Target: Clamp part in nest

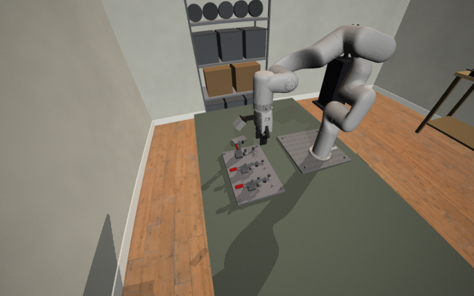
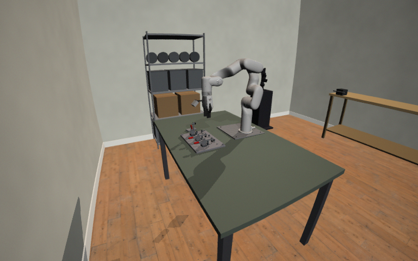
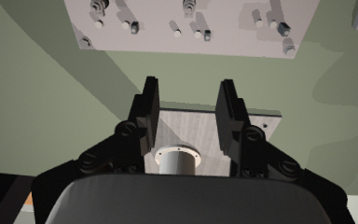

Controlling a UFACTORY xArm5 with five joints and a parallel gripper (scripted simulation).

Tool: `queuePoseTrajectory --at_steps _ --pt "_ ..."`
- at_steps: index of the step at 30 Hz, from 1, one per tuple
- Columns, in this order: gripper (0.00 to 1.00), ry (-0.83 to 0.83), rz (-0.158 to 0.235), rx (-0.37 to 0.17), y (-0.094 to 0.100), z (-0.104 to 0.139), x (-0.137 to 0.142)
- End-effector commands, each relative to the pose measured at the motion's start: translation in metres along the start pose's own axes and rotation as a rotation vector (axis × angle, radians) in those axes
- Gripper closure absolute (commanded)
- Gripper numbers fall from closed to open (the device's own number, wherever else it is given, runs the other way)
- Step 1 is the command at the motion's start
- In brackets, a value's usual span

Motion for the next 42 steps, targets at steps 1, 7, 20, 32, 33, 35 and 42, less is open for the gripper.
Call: queuePoseTrajectory --at_steps 1,7,20,32,33,35,42 --pt "0.53 0.0 -0.001 0.004 0.001 -0.001 0.0" --pt "0.53 0.0 -0.001 0.004 0.001 -0.001 0.0" --pt "0.53 0.0 -0.001 0.003 0.002 -0.001 0.0" --pt "0.53 -0.001 -0.001 0.002 0.002 -0.002 -0.001" --pt "0.53 -0.001 -0.001 0.002 0.002 -0.004 -0.001" --pt "0.53 -0.001 -0.001 0.002 0.002 -0.009 -0.002" --pt "0.53 -0.001 0.0 0.002 0.002 -0.032 -0.008"
Point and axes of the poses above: the point where the finger pads meet when closed, its own y axis back along the fingers, its own x axis across the jaws, z = x × y, the point moved 8 cm from there along y, back along the fingers, and after that the axes turned 14 degrees about -y, right-handed, at the moved point
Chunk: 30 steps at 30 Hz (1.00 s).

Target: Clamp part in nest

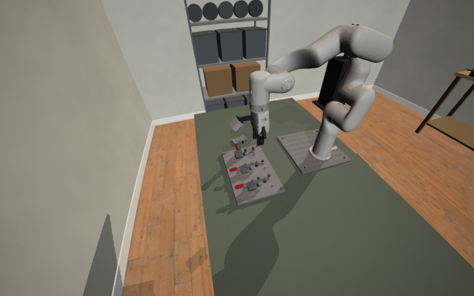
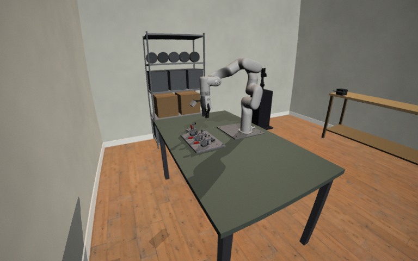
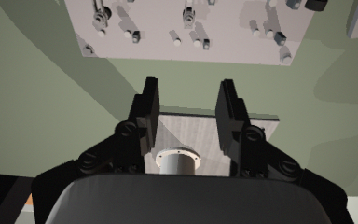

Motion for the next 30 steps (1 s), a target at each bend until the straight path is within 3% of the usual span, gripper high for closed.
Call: queuePoseTrajectory --at_steps 1,10,17,30 --pt "0.53 0.0 -0.001 0.003 0.001 -0.025 -0.006" --pt "0.53 0.0 -0.001 0.003 0.002 -0.087 -0.023" --pt "0.53 0.0 -0.001 0.003 0.002 -0.111 -0.029" --pt "0.53 0.0 -0.001 0.003 0.002 -0.124 -0.032"
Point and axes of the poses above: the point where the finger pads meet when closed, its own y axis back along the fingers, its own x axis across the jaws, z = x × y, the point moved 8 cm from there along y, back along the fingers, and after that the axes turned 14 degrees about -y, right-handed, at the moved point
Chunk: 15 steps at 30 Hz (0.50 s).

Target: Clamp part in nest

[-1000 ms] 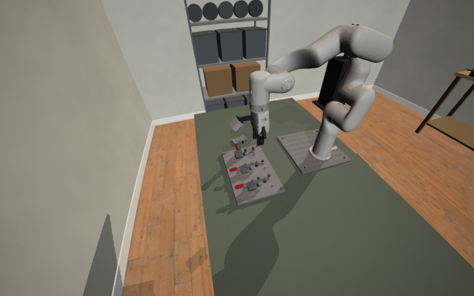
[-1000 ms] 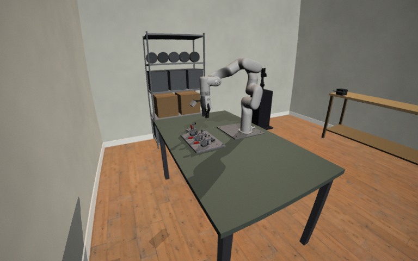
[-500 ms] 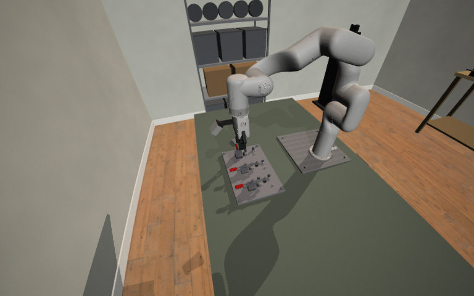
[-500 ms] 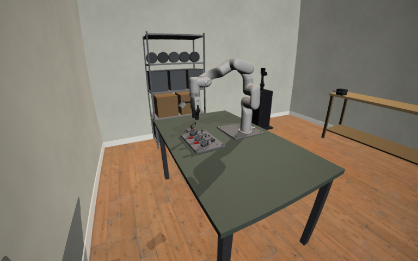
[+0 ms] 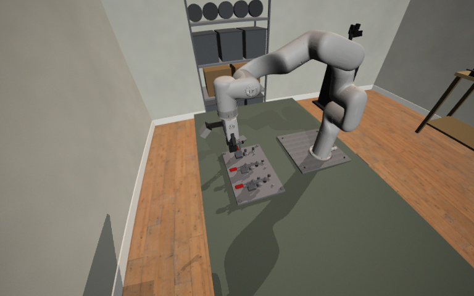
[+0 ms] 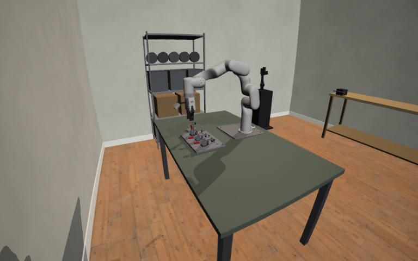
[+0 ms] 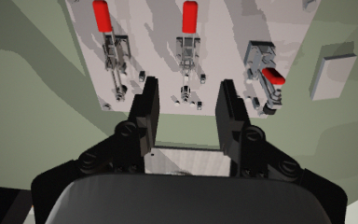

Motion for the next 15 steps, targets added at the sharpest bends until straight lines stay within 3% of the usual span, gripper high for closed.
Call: queuePoseTrajectory --at_steps 1,7,15 --pt "0.53 0.0 -0.001 0.003 0.002 -0.002 0.0" --pt "0.53 0.0 -0.001 0.003 -0.005 -0.002 0.0" --pt "0.53 0.0 -0.001 0.003 -0.029 -0.002 0.0"
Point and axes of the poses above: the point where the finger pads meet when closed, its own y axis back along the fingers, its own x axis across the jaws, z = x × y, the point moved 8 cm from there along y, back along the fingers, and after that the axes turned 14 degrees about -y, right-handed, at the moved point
